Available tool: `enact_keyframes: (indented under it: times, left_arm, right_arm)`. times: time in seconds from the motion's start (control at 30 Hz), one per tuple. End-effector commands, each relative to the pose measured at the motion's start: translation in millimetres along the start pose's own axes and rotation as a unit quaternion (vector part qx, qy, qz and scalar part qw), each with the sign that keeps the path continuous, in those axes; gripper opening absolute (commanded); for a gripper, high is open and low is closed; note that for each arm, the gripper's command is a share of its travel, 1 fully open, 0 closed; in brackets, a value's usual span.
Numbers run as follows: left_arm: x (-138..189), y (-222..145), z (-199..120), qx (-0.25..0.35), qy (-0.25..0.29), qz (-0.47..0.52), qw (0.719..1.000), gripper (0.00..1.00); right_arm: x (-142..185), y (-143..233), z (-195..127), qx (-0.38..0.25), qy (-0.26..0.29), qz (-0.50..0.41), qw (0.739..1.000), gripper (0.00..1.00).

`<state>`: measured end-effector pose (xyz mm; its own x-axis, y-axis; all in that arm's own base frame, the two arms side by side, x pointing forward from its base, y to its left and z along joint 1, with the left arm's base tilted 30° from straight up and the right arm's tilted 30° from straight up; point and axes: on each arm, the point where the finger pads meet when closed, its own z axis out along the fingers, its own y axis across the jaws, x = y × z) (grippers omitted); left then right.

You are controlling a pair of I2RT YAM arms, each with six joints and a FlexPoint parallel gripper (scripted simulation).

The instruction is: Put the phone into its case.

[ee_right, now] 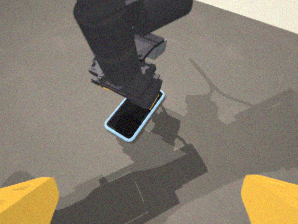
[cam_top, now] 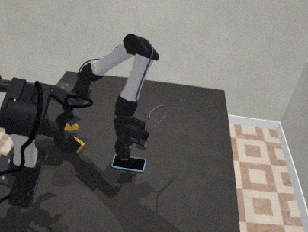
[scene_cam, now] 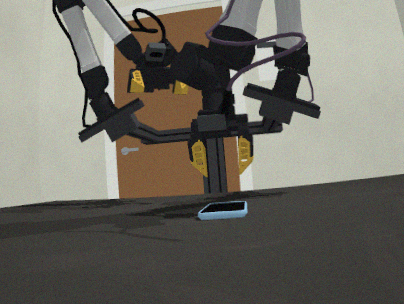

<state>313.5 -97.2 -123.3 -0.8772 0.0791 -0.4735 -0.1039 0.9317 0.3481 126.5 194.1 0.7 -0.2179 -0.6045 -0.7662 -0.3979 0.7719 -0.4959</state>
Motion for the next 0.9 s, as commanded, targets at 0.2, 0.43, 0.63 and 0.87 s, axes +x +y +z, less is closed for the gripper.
enact_keyframes:
  times: [0.2,0.43,0.63,0.87]
  left_arm:
    - [1,-1,-65,0.004,-0.135,-0.012,0.991,0.61]
    - [11,-2,-82,0.011,-0.160,0.002,0.987,0.61]
    - [16,-2,-81,0.013,-0.155,0.013,0.988,0.61]
    - [17,-2,-81,0.011,-0.153,0.015,0.988,0.61]
  right_arm:
    - [-6,4,-1,-0.002,-0.009,0.009,1.000,1.00]
    - [-6,4,-1,-0.002,-0.009,0.009,1.000,1.00]
    - [-6,4,-1,-0.002,-0.009,0.009,1.000,1.00]
    - [-6,4,-1,-0.002,-0.009,0.009,1.000,1.00]
